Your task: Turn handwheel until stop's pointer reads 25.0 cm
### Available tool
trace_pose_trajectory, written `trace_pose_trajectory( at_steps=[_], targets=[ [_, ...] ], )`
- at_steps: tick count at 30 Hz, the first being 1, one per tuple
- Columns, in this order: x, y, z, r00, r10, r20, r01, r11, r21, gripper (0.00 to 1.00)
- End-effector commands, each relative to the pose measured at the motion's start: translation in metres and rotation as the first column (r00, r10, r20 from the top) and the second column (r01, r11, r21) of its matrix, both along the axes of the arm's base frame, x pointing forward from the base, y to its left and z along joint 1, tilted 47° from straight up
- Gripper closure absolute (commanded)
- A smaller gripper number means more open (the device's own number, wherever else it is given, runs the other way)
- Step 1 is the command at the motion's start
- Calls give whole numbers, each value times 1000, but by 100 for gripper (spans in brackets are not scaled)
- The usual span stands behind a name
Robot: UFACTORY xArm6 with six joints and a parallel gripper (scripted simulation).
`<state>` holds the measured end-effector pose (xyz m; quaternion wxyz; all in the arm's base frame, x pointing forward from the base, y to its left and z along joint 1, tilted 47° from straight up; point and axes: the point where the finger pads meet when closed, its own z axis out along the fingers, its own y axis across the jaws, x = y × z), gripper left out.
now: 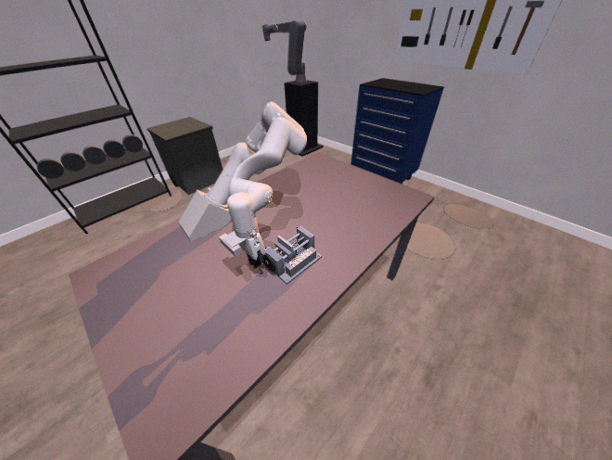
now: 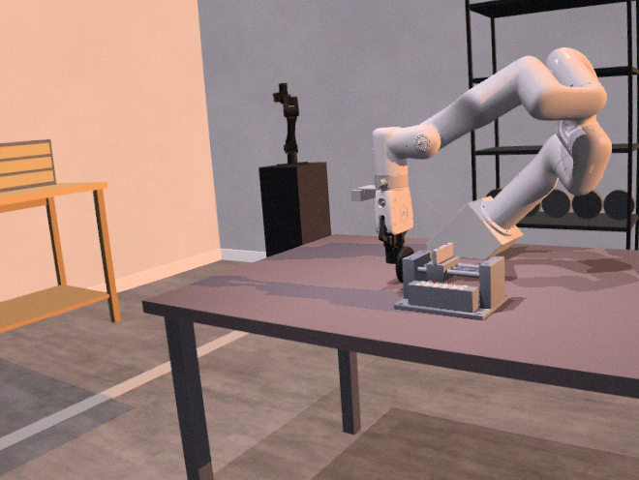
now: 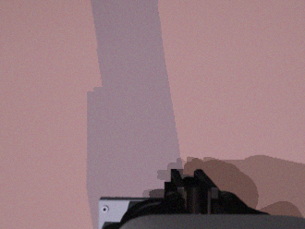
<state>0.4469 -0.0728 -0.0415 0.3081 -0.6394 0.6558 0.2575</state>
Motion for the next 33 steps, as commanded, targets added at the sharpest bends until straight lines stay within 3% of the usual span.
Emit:
trace_pose_trajectory(
  at_steps=[1, 33],
  targets=[
    [0, -1, 1, 1000, -1, 1, 1, 1000, -1, 94],
    [-3, 3, -4, 1000, -1, 1, 1, 1000, -1, 94]
  ],
)
